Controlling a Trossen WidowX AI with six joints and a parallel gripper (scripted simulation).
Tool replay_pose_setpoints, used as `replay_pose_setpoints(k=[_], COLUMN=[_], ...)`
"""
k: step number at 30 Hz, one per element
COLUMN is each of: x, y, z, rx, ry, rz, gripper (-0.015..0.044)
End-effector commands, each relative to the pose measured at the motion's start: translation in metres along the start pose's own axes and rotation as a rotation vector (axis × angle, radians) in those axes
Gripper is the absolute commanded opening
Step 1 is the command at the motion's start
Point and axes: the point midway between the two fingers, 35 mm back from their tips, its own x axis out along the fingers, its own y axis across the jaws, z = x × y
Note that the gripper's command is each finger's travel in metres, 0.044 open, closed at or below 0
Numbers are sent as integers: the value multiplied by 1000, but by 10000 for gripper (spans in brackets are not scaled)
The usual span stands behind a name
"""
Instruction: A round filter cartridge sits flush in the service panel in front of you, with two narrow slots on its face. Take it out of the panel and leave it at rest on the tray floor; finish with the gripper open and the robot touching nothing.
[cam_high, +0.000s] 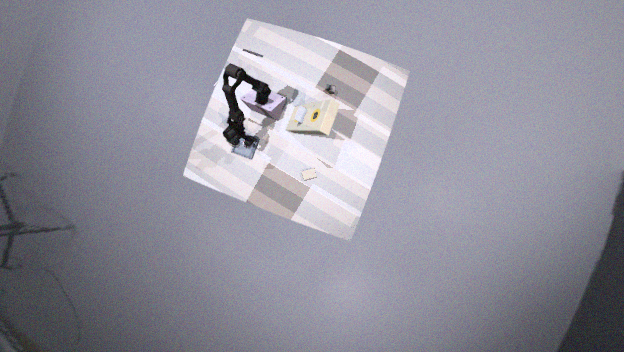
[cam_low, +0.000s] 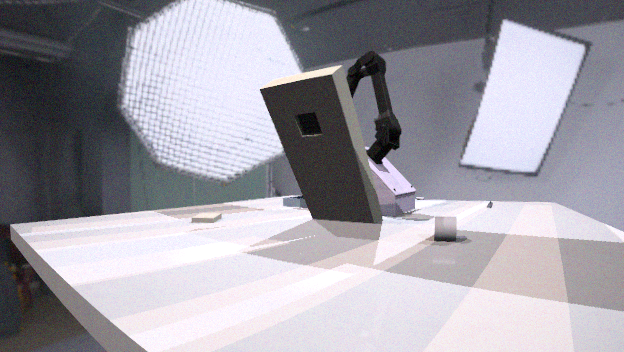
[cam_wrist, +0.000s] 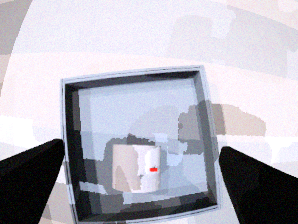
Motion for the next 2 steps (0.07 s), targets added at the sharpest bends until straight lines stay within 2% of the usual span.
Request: replay_pose_setpoints(k=[1, 2], x=[0, 0], y=[0, 0], z=[-1, -1], rx=[-1, -1], ry=[2, 2], rz=[0, 0], gripper=[440, 440])
